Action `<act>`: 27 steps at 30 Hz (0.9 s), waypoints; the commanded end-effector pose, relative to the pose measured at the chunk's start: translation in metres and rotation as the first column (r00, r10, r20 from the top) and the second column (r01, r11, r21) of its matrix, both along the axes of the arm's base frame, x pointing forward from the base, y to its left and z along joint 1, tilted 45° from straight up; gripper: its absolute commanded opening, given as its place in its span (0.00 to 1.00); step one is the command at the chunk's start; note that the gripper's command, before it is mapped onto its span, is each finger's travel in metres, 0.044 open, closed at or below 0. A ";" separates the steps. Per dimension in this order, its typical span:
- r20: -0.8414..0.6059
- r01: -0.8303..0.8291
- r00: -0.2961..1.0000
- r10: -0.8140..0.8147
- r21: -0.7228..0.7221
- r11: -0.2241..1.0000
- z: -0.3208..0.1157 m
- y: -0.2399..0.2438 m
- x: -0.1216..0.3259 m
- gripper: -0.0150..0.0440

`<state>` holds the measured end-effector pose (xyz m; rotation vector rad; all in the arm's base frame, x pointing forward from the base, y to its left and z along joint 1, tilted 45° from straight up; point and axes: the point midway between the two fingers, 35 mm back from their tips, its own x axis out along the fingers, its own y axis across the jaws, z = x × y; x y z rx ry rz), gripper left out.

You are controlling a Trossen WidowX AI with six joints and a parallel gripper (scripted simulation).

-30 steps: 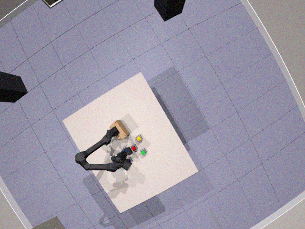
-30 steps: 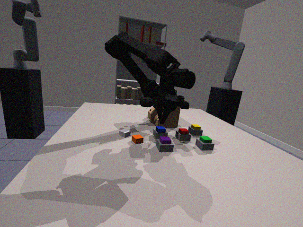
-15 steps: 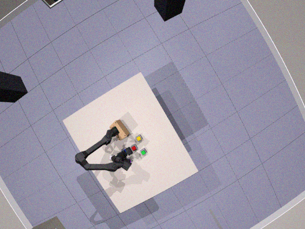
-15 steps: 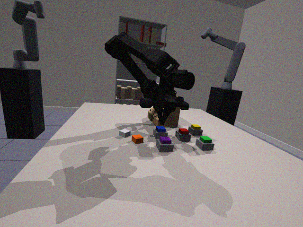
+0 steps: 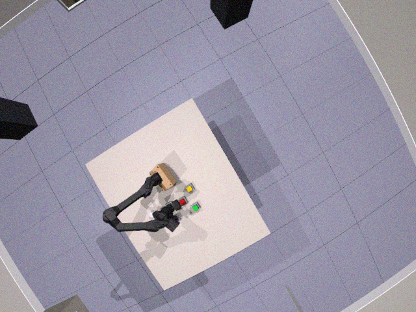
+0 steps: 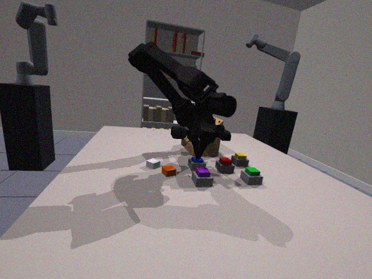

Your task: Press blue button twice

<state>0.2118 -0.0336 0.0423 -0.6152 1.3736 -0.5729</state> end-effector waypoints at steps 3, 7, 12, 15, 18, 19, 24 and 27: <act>-0.004 -0.005 1.000 0.005 -0.008 1.000 -0.001 -0.002 0.000 0.29; -0.004 -0.005 1.000 0.005 -0.008 1.000 -0.001 -0.002 0.000 0.29; -0.004 -0.005 1.000 0.005 -0.008 1.000 -0.001 -0.002 0.000 0.29; -0.004 -0.005 1.000 0.005 -0.008 1.000 -0.001 -0.002 0.000 0.29; -0.003 -0.002 1.000 0.002 -0.002 1.000 0.010 0.010 -0.002 0.29; -0.004 -0.004 1.000 0.004 -0.004 1.000 0.017 0.017 -0.003 0.29; -0.005 -0.005 1.000 0.005 -0.007 1.000 0.022 0.021 -0.004 0.29; 0.000 -0.007 1.000 0.007 -0.002 1.000 0.020 0.029 0.002 0.42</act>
